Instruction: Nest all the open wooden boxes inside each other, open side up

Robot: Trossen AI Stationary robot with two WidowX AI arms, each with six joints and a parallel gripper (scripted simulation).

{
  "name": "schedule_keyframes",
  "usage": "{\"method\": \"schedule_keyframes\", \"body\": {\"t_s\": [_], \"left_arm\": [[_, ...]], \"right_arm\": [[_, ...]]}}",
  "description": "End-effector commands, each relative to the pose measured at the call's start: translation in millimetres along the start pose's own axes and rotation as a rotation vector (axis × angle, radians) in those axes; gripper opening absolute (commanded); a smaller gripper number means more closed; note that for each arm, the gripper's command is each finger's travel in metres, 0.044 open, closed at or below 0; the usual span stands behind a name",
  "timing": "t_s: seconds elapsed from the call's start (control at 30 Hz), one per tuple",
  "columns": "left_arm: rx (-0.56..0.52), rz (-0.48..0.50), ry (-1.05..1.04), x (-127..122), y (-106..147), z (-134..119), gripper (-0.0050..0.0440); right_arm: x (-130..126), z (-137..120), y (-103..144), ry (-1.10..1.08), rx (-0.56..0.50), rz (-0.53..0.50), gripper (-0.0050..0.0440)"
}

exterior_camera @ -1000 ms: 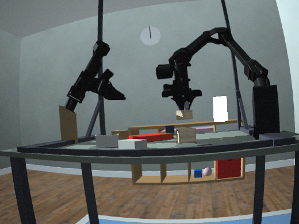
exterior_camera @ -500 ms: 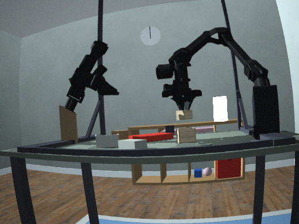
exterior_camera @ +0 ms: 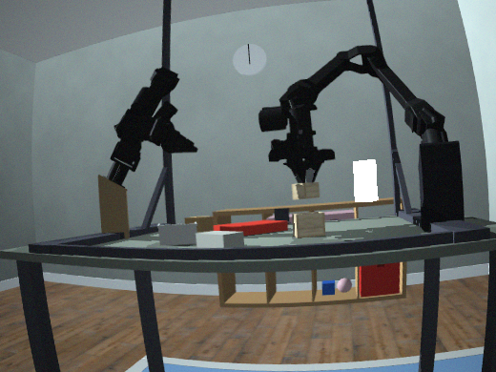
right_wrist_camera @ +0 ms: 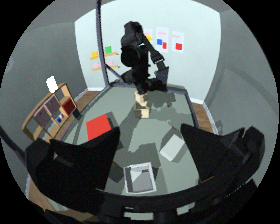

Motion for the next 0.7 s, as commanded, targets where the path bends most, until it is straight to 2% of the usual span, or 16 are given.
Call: {"method": "schedule_keyframes", "body": {"t_s": [0.0, 0.13, 0.23, 0.5, 0.67], "left_arm": [[-0.026, 0.018, -0.014, -2.1, 9.7, 2.6, 0.0192], [-0.026, 0.018, -0.014, -2.1, 9.7, 2.6, 0.0192], [-0.026, 0.018, -0.014, -2.1, 9.7, 2.6, 0.0192], [-0.029, 0.021, -0.029, -3.4, 12.0, 0.8, 0.0192], [-0.029, 0.025, -0.159, -3.5, 12.7, 2.0, 0.0192]], "right_arm": [[-0.5, 16.8, -23.5, 0.024, -0.045, 0.004, 0.04], [1.5, 24.9, -46.1, 0.002, -0.085, 0.004, 0.04], [2.8, 27.7, -54.0, -0.007, -0.099, 0.005, 0.04], [3.6, 25.8, -53.0, -0.009, -0.096, 0.004, 0.04], [3.6, 25.8, -53.0, -0.009, -0.096, 0.004, 0.04]]}}
Point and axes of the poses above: on each arm, the point midway between the two fingers, 35 mm back from their tips, its own y axis back along the fingers, its own x axis across the jaws, z = x × y, the point moved 8 cm from there along y, back along the fingers, and after that the axes turned 1 degree about -y, right-handed, at the moved point
